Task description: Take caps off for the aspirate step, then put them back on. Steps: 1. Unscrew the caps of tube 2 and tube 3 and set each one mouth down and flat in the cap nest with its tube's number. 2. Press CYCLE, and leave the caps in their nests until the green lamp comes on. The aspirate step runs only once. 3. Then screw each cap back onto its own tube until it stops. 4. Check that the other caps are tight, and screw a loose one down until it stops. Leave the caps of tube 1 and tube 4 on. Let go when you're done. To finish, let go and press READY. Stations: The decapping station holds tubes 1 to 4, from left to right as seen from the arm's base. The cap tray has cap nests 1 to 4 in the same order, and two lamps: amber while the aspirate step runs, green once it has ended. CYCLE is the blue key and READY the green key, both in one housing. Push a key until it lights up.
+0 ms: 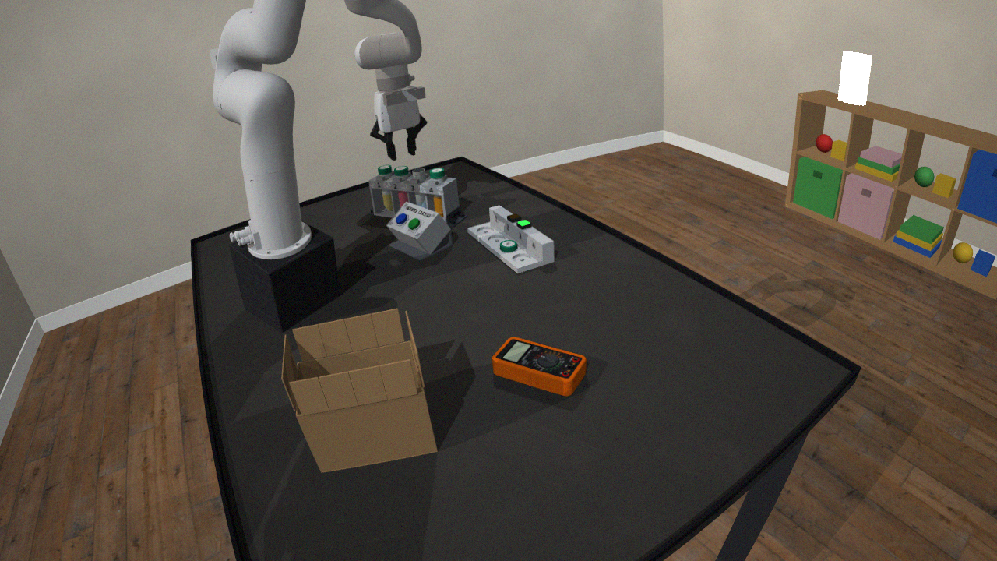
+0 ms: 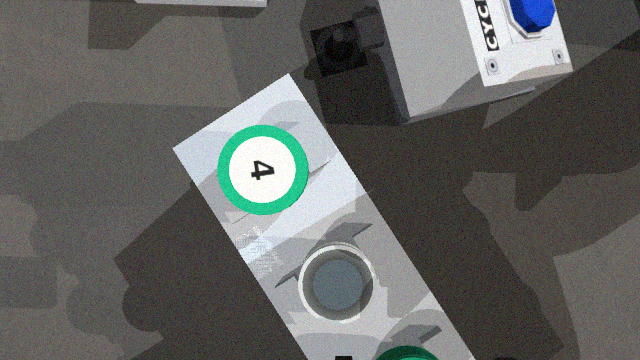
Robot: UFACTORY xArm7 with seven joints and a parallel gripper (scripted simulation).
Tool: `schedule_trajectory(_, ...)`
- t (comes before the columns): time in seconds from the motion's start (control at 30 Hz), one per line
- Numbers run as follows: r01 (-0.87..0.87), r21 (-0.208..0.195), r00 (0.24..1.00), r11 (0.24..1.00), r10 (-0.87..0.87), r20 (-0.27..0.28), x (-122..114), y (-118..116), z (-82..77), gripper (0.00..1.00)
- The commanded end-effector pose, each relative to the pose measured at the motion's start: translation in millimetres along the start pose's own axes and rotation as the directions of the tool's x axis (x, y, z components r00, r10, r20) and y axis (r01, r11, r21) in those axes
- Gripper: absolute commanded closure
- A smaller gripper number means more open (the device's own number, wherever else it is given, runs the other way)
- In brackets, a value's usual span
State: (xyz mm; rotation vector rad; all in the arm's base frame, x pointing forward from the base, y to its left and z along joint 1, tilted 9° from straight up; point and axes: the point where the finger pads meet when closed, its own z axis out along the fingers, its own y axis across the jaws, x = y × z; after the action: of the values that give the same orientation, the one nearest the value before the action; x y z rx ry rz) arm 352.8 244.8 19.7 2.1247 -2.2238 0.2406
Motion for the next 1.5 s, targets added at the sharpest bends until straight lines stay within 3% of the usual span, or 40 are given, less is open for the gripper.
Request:
schedule_trajectory(0.0, 0.276, -0.002, 0.961, 0.961, -0.276, 0.015, 26, -10, -2.2, 0.54)
schedule_trajectory(0.2, 0.514, 0.003, 0.858, 0.858, -0.514, 0.013, 52, -17, -1.8, 0.54)
schedule_trajectory(0.43, 0.751, 0.007, 0.66, 0.66, -0.751, 0.01, 82, -26, -1.2, 0.54)
schedule_trajectory(0.5, 0.751, 0.007, 0.66, 0.66, -0.751, 0.01, 82, -26, -1.2, 0.54)
schedule_trajectory(0.57, 0.849, 0.008, 0.529, 0.529, -0.849, 0.008, 97, -31, -1.0, 0.54)
schedule_trajectory(0.67, 0.899, 0.009, 0.439, 0.439, -0.899, 0.007, 107, -34, -0.8, 0.54)
schedule_trajectory(1.0, 1.0, 0.013, 0.025, 0.025, -1.0, 0.006, 154, -47, -0.1, 0.54)
schedule_trajectory(1.07, 1.0, 0.013, 0.025, 0.025, -1.0, 0.006, 154, -47, -0.1, 0.54)
schedule_trajectory(1.47, 1.0, 0.012, 0.024, 0.024, -1.0, 0.006, 236, -71, 1.1, 0.54)
